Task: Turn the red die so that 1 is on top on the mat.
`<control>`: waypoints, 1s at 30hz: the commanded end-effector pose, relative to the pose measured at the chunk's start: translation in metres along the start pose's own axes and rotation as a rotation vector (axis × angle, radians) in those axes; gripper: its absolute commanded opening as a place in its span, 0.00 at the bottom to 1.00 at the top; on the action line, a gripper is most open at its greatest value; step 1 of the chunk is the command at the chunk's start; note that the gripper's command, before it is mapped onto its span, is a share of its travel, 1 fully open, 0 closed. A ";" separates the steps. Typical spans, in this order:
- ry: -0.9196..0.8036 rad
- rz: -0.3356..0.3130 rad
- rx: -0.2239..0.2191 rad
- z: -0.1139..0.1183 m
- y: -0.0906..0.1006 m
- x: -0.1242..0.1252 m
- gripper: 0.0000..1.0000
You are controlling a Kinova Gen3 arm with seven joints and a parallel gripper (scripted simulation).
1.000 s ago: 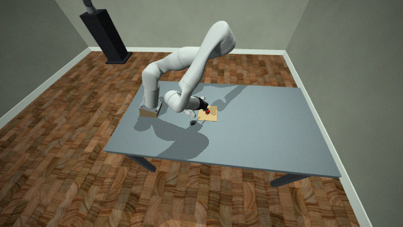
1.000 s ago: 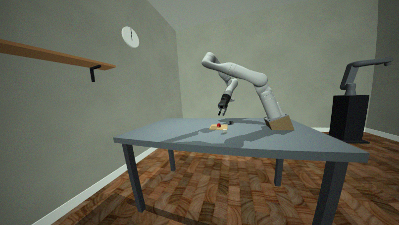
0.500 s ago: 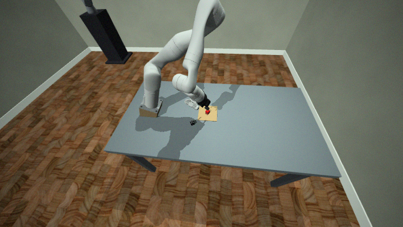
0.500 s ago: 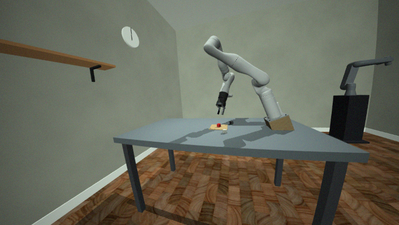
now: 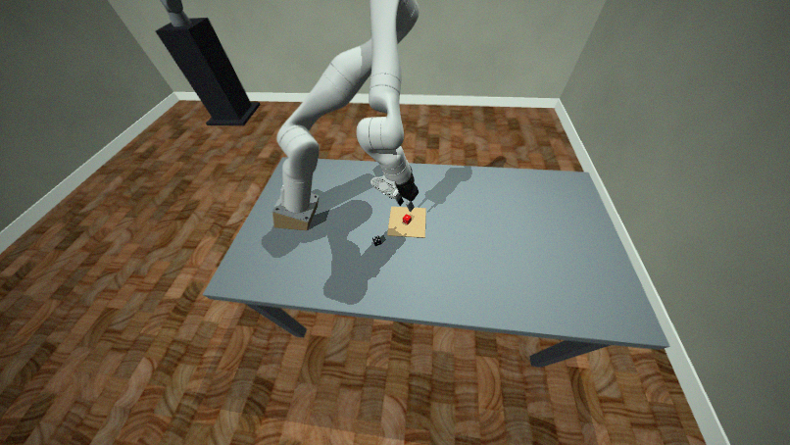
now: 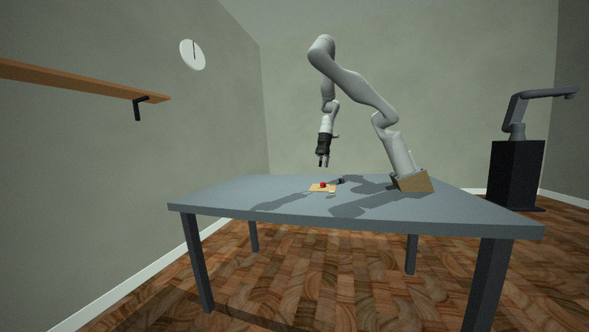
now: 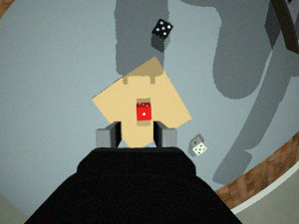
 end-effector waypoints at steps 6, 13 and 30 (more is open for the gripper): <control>0.054 0.112 -0.040 0.006 -0.006 -0.024 0.79; 0.057 0.216 -0.045 0.005 -0.004 -0.036 0.79; 0.060 0.329 -0.040 0.004 -0.003 -0.046 0.79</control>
Point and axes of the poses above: the point where the finger pads meet when closed, its own y axis back along the fingers, its own z axis across the jaws, x = y × z, the point moved 4 cm from there along y, back along the fingers, and after that the axes turned 7 degrees about y, right-handed, at the moved point
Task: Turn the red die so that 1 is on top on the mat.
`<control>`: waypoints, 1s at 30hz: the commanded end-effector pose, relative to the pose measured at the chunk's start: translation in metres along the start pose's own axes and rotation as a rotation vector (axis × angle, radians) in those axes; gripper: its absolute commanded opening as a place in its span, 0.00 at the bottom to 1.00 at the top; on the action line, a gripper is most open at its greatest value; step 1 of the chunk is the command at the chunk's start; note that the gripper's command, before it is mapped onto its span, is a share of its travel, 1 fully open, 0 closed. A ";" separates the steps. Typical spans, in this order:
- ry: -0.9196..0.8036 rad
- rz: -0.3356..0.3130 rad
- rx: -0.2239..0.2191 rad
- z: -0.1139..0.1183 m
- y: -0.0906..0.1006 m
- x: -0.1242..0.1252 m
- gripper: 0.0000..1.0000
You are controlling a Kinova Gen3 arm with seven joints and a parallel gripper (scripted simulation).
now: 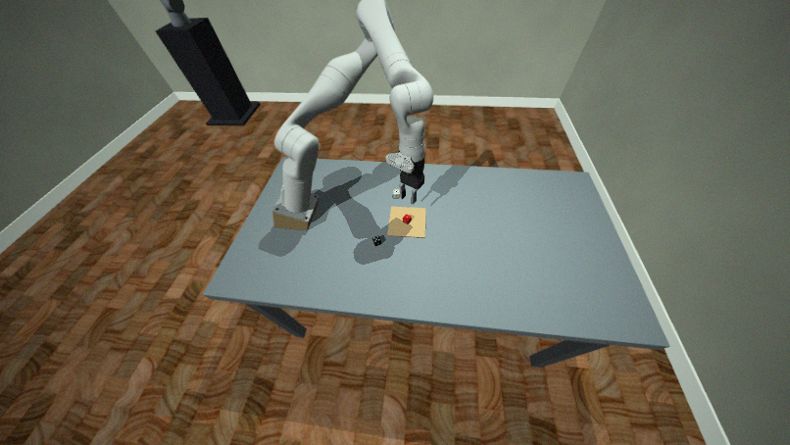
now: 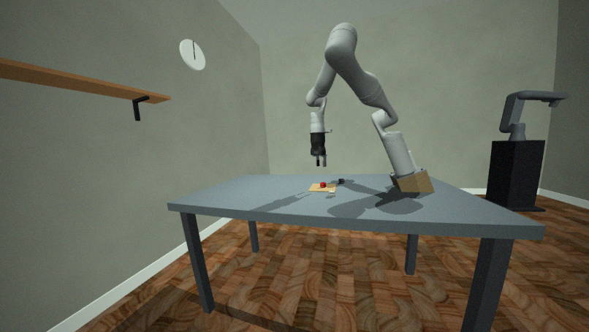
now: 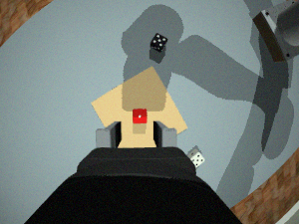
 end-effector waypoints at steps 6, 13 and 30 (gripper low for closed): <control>0.006 0.017 0.001 0.000 0.001 -0.003 0.79; 0.006 0.017 0.001 0.000 0.001 -0.003 1.00; 0.006 0.015 -0.016 -0.001 0.013 -0.003 1.00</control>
Point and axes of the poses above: the point where the finger pads meet when closed, its own y axis back along the fingers, its own z axis across the jaws, x = y × z, the point moved 4 cm from there along y, back along the fingers, and after that the axes turned 7 degrees about y, right-handed, at the moved point
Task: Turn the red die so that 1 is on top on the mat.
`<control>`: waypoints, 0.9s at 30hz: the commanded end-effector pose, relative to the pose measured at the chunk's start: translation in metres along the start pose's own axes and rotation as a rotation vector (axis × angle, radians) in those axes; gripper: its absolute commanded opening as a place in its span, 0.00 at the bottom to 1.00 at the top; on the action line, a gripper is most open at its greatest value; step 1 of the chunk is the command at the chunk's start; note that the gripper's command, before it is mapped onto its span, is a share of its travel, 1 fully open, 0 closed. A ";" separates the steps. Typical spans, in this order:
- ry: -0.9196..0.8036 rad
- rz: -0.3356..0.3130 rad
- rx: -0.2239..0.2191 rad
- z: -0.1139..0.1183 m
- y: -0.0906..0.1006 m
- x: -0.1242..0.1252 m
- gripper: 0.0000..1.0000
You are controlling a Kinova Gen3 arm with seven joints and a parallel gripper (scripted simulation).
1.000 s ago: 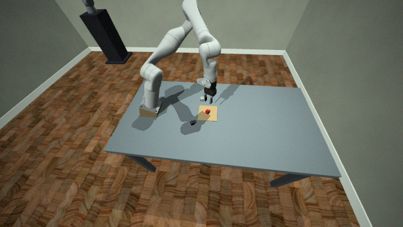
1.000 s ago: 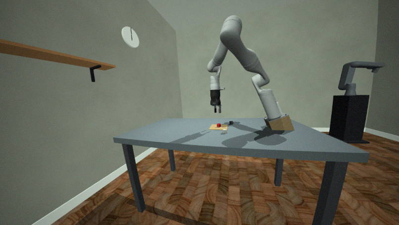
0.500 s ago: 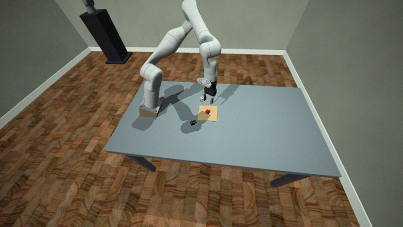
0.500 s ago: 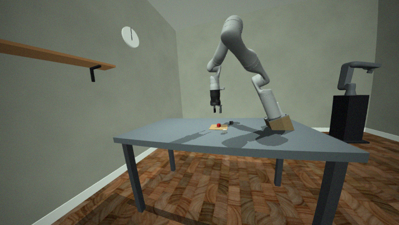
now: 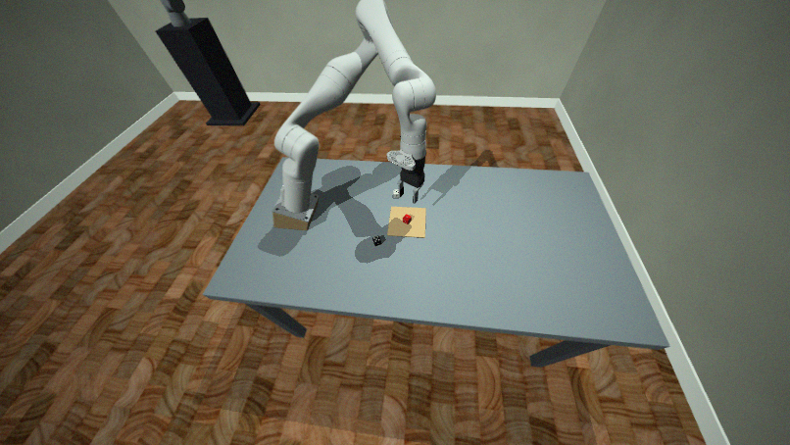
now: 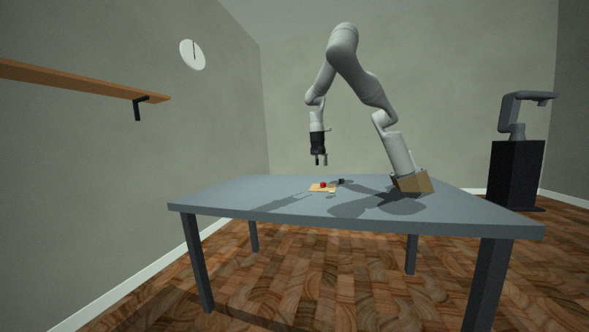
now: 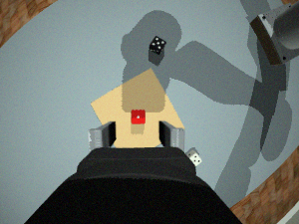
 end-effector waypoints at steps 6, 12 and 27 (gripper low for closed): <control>-0.006 -0.004 -0.001 -0.001 0.030 -0.001 1.00; -0.006 -0.004 -0.001 -0.001 0.049 -0.001 1.00; -0.006 -0.004 -0.001 -0.001 0.054 0.000 1.00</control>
Point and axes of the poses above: the point where the finger pads meet when closed, its own y axis back along the fingers, its own z axis across the jaws, x = y × z, the point moved 4 cm from there along y, back along the fingers, and after that the axes turned 7 degrees about y, right-handed, at the moved point
